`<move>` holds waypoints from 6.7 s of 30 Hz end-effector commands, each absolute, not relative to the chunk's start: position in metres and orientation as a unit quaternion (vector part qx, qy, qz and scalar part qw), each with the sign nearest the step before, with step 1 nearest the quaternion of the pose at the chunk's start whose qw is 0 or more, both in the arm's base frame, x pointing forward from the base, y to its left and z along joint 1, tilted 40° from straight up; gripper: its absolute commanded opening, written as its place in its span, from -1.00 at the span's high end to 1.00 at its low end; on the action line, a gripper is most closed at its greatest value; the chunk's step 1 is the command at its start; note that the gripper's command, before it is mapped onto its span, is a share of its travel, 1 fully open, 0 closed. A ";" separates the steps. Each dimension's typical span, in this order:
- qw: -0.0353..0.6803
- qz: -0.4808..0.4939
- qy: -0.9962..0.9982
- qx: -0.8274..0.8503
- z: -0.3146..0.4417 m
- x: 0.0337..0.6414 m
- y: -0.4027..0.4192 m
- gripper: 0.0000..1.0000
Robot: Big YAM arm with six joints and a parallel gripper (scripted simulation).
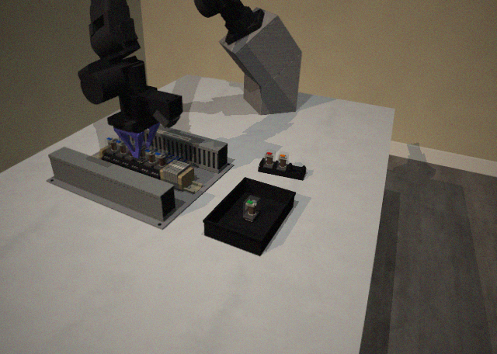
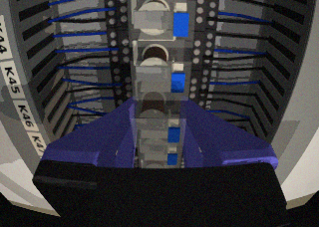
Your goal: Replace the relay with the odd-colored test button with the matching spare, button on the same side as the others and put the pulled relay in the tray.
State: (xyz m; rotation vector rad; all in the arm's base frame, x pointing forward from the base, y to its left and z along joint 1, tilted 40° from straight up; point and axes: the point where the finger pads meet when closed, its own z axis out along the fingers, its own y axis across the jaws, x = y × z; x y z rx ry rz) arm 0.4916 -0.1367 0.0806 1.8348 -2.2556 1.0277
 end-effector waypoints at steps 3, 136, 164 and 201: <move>0.013 0.347 -0.730 0.588 0.100 0.493 -0.135 1.00; 0.007 0.352 -0.729 0.587 0.115 0.505 -0.133 1.00; 0.008 0.352 -0.730 0.586 0.114 0.505 -0.135 1.00; 0.004 0.358 -0.727 0.586 0.115 0.509 -0.137 1.00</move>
